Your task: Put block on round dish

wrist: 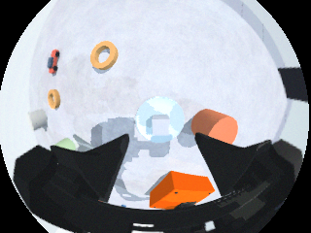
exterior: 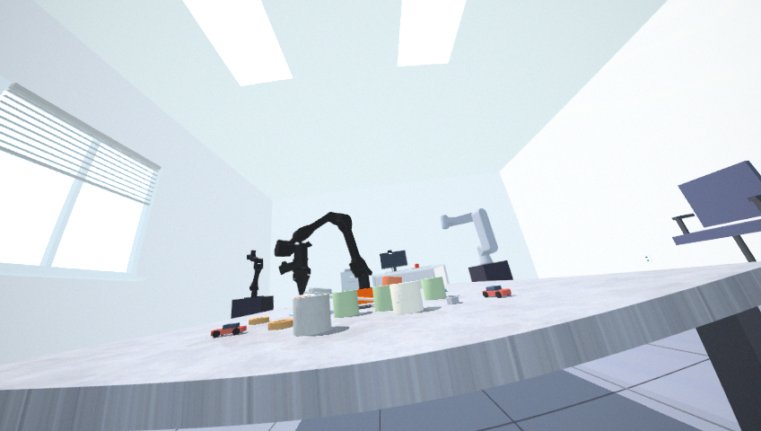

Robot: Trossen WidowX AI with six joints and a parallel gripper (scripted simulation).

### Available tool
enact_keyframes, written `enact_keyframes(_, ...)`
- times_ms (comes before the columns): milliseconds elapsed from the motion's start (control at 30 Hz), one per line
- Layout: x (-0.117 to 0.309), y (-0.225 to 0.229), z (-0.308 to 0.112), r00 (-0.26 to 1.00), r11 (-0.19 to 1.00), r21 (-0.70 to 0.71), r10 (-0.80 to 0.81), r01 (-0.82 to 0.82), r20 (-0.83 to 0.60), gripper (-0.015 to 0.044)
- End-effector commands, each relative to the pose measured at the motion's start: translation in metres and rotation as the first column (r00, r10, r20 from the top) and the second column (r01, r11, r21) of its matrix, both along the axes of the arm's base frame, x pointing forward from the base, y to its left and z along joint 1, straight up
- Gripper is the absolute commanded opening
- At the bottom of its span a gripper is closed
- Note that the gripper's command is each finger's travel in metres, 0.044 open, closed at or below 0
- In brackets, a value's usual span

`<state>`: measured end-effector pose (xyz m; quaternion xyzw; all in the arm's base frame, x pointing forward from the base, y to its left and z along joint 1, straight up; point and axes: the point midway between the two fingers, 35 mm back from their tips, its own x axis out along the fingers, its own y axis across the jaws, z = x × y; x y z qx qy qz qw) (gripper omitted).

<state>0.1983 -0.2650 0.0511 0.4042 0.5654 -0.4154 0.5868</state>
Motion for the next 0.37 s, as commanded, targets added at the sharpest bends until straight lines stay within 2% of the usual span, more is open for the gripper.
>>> enact_keyframes(0, -0.001, 0.002, 0.012, 1.0, 1.0, 0.007, 0.002, -0.002, 0.0, 0.044)
enact_keyframes(133, -0.002, 0.004, 0.047, 1.0, 1.0, 0.0, 0.001, -0.001, 0.001, 0.044)
enact_keyframes(333, -0.002, 0.004, 0.049, 1.0, 1.0, -0.001, 0.001, -0.001, 0.001, 0.044)
